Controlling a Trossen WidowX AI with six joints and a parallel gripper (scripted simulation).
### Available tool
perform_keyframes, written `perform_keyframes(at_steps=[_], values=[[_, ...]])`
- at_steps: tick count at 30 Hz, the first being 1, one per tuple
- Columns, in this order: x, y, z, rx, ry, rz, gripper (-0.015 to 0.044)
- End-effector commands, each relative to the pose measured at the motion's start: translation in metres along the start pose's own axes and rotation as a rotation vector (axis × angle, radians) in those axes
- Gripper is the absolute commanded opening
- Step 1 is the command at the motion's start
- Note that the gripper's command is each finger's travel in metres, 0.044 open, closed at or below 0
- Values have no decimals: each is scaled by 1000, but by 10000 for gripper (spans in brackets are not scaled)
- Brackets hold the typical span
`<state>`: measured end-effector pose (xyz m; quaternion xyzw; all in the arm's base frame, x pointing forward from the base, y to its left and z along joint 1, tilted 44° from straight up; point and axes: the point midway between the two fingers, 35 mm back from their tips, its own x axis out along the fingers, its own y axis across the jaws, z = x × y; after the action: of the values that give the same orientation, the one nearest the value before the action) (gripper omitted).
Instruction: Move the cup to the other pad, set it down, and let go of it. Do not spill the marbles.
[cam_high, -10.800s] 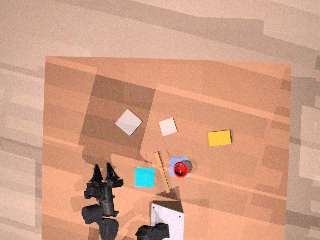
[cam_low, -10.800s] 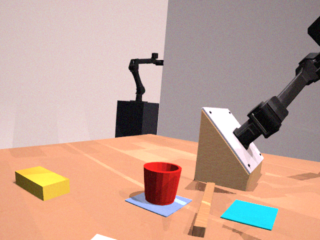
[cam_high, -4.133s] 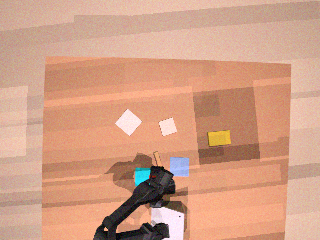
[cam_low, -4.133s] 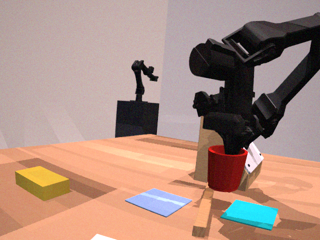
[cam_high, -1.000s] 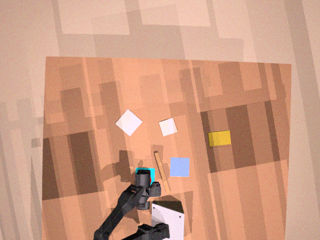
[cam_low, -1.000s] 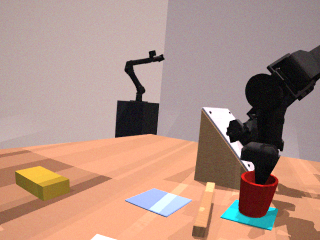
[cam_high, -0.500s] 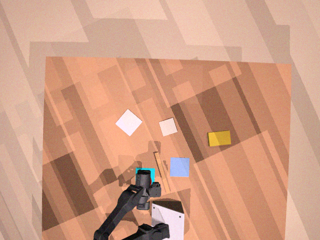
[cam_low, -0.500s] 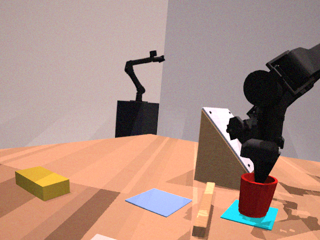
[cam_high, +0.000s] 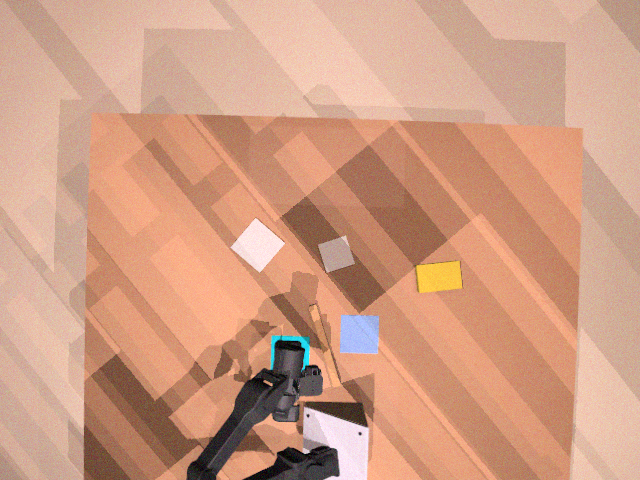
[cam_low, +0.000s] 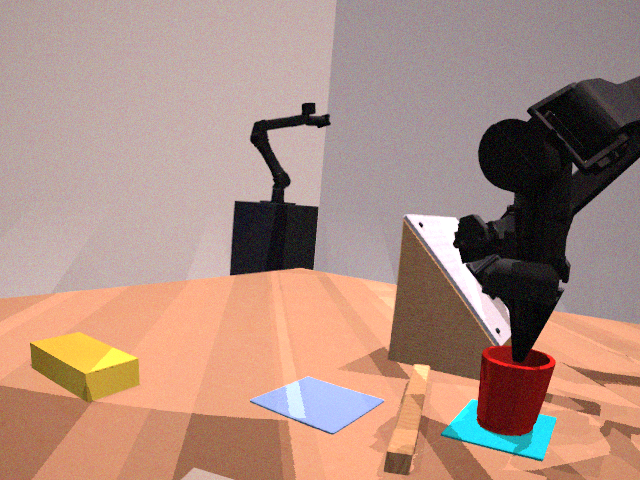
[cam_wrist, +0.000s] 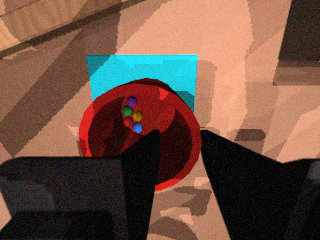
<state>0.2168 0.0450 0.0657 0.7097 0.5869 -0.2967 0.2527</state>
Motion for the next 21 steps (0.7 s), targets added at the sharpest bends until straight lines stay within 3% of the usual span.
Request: perform_keyframes(at_steps=[1,21], values=[[-4,1,0,-5,-3,0,128],[-27,1,1,-3,1,-1,128]])
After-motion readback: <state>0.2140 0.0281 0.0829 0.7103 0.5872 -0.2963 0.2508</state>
